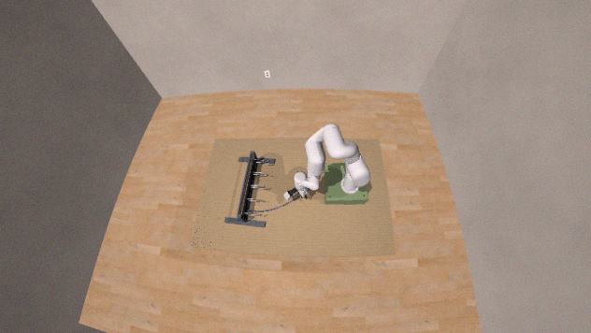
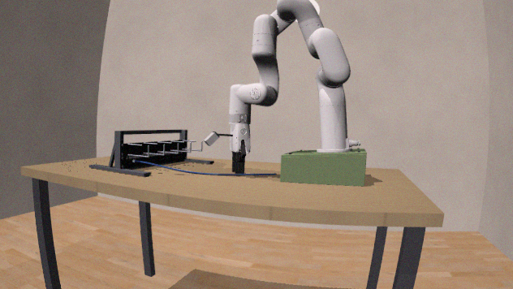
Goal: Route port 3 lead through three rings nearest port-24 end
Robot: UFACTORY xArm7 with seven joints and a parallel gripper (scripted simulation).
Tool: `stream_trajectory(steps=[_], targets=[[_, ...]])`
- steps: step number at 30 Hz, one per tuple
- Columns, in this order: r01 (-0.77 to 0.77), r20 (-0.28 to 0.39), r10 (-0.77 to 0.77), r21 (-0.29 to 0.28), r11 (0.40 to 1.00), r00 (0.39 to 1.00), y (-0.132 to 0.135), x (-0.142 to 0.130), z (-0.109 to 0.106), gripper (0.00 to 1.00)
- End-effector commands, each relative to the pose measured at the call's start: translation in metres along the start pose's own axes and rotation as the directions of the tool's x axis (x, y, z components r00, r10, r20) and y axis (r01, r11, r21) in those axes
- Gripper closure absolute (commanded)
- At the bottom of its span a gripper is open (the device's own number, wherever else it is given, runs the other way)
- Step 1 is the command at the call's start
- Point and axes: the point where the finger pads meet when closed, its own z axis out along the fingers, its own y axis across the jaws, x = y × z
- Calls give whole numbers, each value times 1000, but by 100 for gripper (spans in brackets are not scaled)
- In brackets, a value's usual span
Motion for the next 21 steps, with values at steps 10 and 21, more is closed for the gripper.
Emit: stream_trajectory(steps=[10,21], targets=[[0,-3,0,-1,1000,1000,1,1,1,67],[0,-3,0,-1,1000,1000,1,1,3,67]])
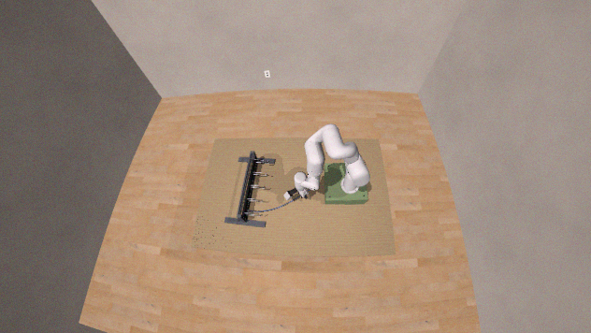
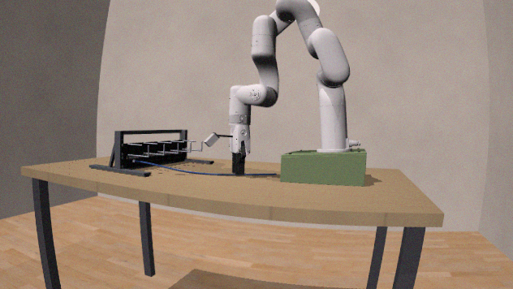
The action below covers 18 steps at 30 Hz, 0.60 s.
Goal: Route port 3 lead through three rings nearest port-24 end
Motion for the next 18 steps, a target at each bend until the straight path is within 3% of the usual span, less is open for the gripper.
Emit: stream_trajectory(steps=[1,18], targets=[[0,-3,0,-1,1000,1000,1,1,0,67],[0,-3,0,-1,1000,1000,1,1,4,67]])
